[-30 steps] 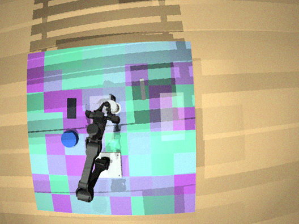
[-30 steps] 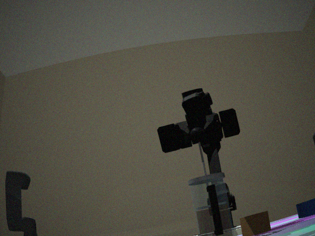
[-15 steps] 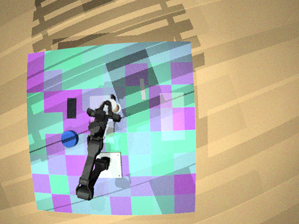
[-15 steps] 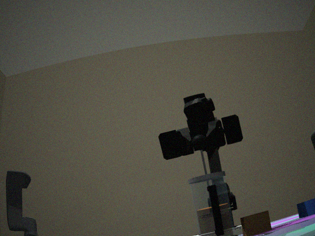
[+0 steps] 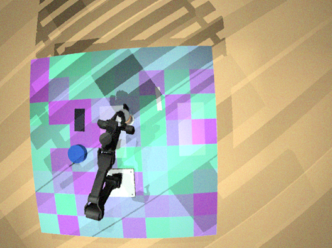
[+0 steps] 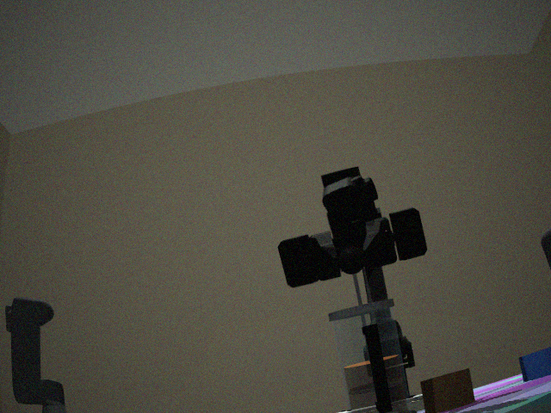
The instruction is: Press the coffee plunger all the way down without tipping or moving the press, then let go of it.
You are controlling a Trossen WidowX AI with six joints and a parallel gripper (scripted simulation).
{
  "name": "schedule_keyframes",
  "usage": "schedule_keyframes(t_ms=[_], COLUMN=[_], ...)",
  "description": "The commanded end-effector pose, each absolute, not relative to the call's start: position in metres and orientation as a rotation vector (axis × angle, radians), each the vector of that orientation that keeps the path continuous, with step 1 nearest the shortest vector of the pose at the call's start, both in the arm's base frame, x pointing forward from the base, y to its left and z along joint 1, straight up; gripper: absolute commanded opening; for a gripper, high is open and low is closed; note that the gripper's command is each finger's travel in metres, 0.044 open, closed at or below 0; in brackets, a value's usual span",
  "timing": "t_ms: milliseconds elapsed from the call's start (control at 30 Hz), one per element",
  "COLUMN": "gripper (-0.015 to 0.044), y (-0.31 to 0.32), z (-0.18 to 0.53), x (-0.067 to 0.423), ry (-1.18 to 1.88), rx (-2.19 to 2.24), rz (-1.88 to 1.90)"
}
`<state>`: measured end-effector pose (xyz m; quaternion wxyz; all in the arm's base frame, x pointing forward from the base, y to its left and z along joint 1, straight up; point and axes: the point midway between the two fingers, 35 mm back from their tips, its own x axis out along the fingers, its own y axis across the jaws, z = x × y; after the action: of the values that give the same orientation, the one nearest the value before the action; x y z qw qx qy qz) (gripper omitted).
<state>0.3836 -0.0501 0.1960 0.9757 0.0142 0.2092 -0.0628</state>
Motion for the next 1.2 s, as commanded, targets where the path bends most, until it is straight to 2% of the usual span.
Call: schedule_keyframes(t_ms=[0,1167], gripper=[0.0130,0.0130], y=[-0.0499,-0.0505], z=[0.1705,0.1735], x=[0.3818,0.3877], ry=[0.499,0.498], rx=[0.036,0.036], rz=[-0.128,-0.128])
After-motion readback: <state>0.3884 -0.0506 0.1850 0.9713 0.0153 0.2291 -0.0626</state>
